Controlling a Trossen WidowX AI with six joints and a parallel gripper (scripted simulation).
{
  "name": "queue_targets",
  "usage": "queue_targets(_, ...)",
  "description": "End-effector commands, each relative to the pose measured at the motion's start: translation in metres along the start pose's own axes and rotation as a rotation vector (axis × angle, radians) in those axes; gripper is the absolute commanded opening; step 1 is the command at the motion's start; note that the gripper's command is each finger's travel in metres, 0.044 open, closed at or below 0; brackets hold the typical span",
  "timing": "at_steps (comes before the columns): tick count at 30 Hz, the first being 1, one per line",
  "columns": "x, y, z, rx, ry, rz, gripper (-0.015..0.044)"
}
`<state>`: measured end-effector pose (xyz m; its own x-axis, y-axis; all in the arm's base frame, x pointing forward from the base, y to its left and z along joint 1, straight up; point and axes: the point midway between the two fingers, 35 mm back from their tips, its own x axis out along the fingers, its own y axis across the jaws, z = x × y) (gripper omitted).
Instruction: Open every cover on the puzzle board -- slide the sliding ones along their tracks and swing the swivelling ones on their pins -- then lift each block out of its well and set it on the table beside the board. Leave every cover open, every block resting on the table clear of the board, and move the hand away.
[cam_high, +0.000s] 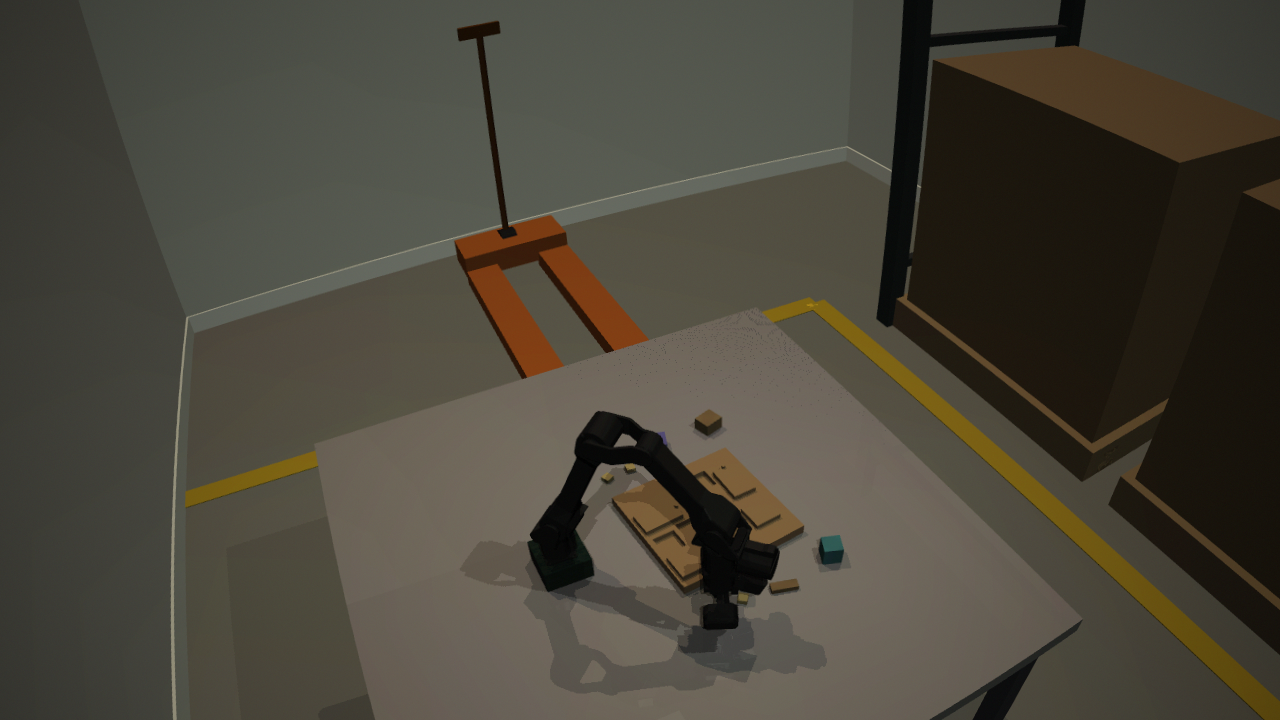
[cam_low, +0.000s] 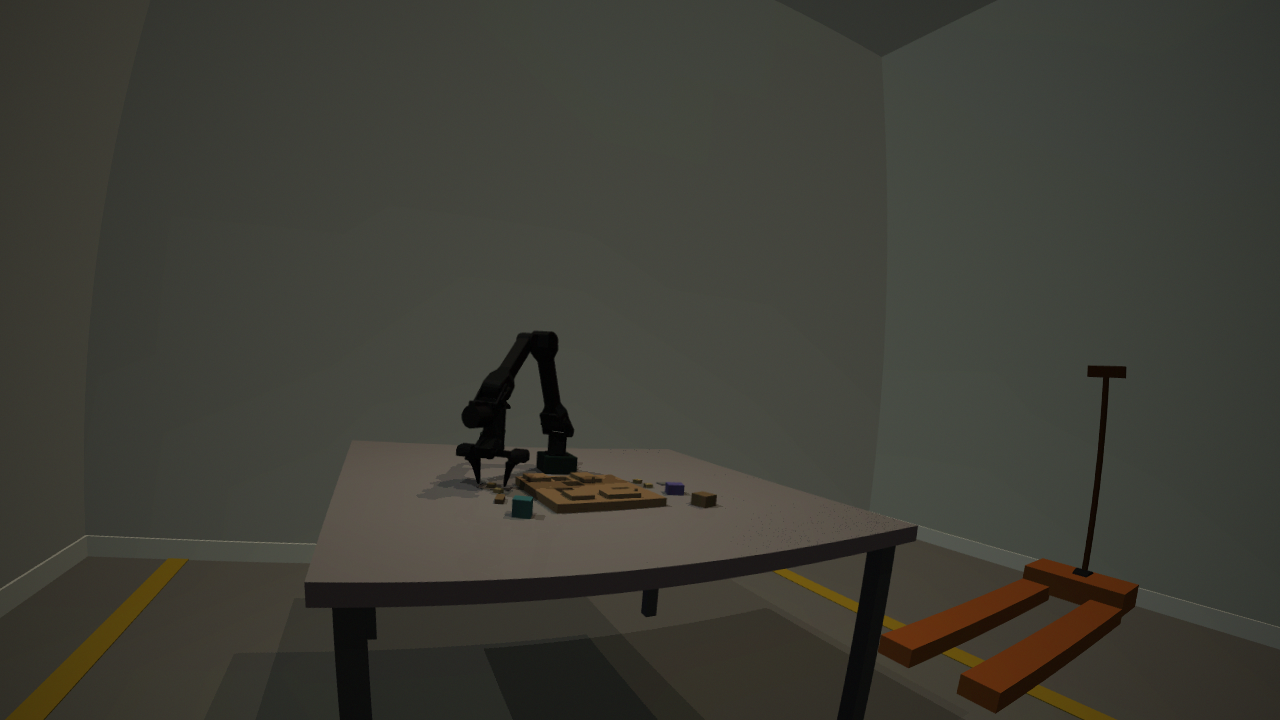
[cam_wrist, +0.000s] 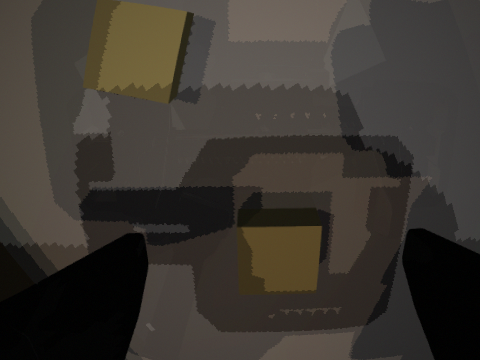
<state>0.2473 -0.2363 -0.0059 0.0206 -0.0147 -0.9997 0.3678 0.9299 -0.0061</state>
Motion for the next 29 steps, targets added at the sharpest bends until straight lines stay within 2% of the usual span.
queue_targets(1,-0.003,0.000,0.001,0.000,-0.001,-0.001,0.0440)
queue_targets(23,-0.072,0.000,0.000,-0.006,0.001,0.000,0.0440)
queue_targets(29,-0.077,0.001,0.000,-0.008,-0.001,-0.001,0.0440)
